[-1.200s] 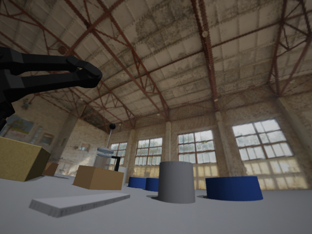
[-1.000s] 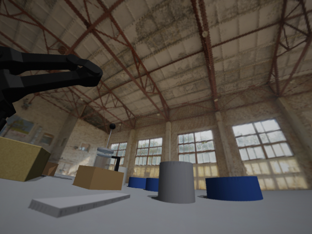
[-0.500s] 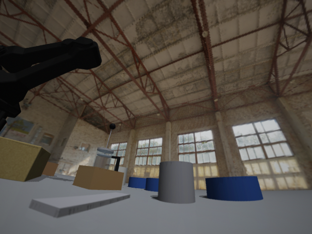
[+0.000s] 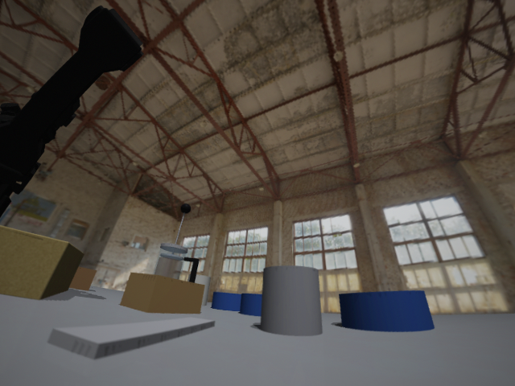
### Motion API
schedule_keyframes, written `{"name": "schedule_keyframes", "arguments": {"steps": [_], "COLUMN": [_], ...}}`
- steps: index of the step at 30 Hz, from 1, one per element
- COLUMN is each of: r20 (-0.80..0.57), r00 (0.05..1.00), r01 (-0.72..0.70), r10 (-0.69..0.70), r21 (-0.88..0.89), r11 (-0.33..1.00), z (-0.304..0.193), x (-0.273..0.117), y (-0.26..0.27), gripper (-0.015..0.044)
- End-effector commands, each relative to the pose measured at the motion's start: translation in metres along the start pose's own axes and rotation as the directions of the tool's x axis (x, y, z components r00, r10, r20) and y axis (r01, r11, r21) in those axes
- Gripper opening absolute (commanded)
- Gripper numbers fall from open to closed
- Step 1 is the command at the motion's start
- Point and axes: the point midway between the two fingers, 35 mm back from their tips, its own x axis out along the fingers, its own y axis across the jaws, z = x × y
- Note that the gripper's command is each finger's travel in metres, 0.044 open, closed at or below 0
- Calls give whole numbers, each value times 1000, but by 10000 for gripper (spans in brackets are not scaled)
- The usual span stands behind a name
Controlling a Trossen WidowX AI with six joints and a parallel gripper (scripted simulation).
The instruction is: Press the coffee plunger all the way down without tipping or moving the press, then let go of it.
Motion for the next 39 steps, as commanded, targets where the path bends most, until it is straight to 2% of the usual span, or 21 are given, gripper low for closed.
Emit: {"name": "schedule_keyframes", "arguments": {"steps": [1, 7, 11, 16, 20, 26, 33, 35, 39], "r20": [92, 184, 200, 168, 103, -53, -290, -335, -340], "r00": [966, 816, 665, 431, 221, -89, -391, -434, -439], "r01": [237, 520, 666, 796, 839, 802, 624, 578, 573], "r10": [-242, -548, -719, -887, -970, -995, -874, -836, -832], "r21": [63, 182, 277, 391, 487, 588, 615, 608, 607], "r11": [969, 835, 693, 461, 243, -103, -483, -544, -551], "z": [30, 58, 66, 63, 53, 24, -23, -32, -40], "x": [-30, -96, -150, -225, -288, -379, -470, -483, -482], "y": [-51, -111, -141, -167, -175, -165, -122, -111, -115], "gripper": [440, 440, 440, 440, 440, 440, 440, 440, 440]}}
